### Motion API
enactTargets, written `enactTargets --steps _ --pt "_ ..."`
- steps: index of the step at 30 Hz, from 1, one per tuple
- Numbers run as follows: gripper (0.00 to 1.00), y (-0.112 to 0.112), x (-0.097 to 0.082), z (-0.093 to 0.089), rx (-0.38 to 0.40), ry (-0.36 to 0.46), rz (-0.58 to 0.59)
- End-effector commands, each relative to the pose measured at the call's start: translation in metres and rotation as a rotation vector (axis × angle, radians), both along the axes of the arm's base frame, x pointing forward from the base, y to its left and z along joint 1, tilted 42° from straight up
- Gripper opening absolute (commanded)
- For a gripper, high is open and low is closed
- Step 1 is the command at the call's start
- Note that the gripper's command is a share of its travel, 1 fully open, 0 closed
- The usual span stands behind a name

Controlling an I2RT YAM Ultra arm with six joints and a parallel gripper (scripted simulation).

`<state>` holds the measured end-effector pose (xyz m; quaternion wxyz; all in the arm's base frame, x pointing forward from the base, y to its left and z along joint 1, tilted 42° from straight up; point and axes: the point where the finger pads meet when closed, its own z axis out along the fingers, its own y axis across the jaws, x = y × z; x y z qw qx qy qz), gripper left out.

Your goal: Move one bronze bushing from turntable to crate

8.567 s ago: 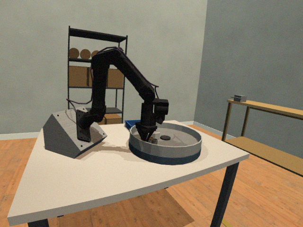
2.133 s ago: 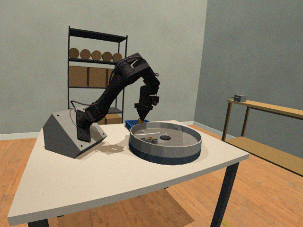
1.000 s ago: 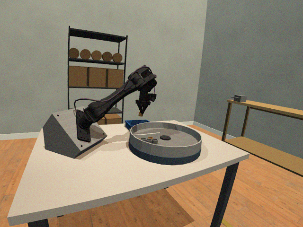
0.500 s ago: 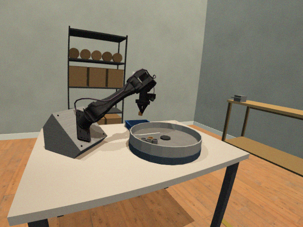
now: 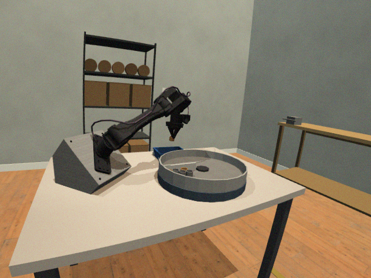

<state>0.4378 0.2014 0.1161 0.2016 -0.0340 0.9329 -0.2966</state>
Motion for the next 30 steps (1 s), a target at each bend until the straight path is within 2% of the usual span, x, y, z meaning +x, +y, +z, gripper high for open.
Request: enactTargets --steps 1,30 --pt "0.00 0.0163 -0.0028 0.0100 0.004 -0.025 0.023" --pt "0.00 0.0186 -0.0012 0.0104 0.007 -0.028 0.023"
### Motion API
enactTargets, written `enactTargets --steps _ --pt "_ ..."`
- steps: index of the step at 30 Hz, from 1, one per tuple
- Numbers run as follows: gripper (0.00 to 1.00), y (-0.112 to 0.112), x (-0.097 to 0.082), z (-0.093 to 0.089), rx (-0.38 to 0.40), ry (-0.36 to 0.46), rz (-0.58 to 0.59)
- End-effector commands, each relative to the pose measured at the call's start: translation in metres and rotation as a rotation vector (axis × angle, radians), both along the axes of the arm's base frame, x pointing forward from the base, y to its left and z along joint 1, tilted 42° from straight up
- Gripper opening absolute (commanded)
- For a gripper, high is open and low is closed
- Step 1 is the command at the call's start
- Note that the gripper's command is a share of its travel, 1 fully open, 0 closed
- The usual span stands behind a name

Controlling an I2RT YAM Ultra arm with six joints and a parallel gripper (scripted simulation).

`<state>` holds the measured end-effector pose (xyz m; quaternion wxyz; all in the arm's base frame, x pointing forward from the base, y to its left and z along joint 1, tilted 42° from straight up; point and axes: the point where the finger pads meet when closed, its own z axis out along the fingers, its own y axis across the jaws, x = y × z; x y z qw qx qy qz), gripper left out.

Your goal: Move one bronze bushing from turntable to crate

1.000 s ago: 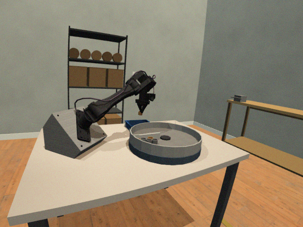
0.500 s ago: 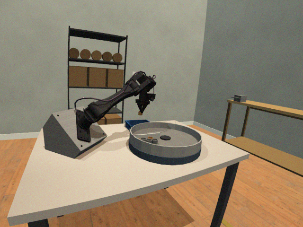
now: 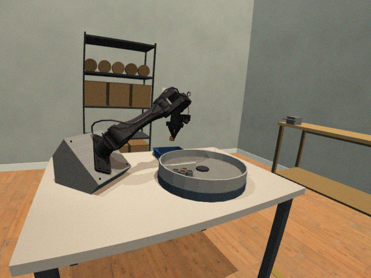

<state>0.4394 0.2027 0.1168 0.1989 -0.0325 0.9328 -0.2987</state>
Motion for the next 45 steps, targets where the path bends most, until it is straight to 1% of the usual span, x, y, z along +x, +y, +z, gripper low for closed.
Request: enactTargets --steps 1,24,31,35,37,38,39,45 --pt "0.00 0.0173 -0.0028 0.0097 0.010 -0.032 0.028" --pt "0.00 0.0173 -0.0028 0.0097 0.010 -0.032 0.028" --pt "0.00 0.0240 -0.0032 0.0028 0.013 -0.034 0.028" --pt "0.00 0.0245 -0.0032 0.0023 0.013 -0.035 0.028" --pt "0.00 0.0245 -0.0032 0.0024 0.013 -0.035 0.028" --pt "0.00 0.0245 -0.0032 0.0086 0.022 -0.045 0.028" --pt "0.00 0.0245 -0.0032 0.0094 0.023 -0.046 0.028" --pt "0.00 0.0245 -0.0032 0.0094 0.023 -0.046 0.028"
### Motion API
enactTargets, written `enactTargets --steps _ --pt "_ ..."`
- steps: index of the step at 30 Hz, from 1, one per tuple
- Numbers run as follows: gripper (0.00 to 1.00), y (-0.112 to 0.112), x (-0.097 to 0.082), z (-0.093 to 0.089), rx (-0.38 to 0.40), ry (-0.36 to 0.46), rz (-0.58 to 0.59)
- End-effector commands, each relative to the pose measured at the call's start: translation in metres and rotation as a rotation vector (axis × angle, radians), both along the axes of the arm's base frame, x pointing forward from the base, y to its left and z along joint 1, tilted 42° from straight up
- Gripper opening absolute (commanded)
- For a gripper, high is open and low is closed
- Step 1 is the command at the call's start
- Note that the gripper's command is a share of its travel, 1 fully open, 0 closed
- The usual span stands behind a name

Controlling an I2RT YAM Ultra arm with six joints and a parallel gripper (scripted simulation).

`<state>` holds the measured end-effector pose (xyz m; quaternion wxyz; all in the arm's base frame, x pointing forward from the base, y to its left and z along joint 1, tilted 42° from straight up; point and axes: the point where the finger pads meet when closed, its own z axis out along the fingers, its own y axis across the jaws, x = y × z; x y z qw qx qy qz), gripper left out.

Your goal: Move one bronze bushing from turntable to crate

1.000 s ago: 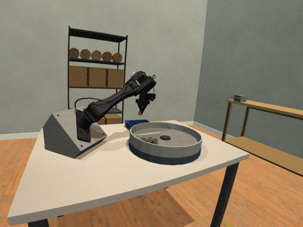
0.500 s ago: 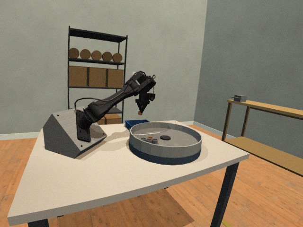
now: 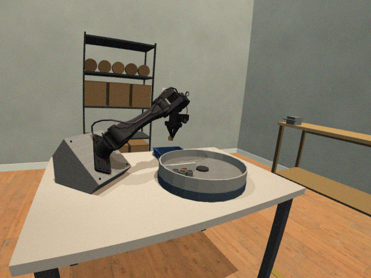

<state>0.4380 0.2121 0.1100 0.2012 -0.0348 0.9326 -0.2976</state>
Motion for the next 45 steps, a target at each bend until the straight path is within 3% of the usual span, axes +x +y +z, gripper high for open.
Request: enactTargets --steps 1,45 --pt "0.00 0.0151 -0.0019 0.0162 0.022 -0.043 0.022" --pt "0.00 0.0136 -0.0011 0.0252 0.030 -0.052 0.029"
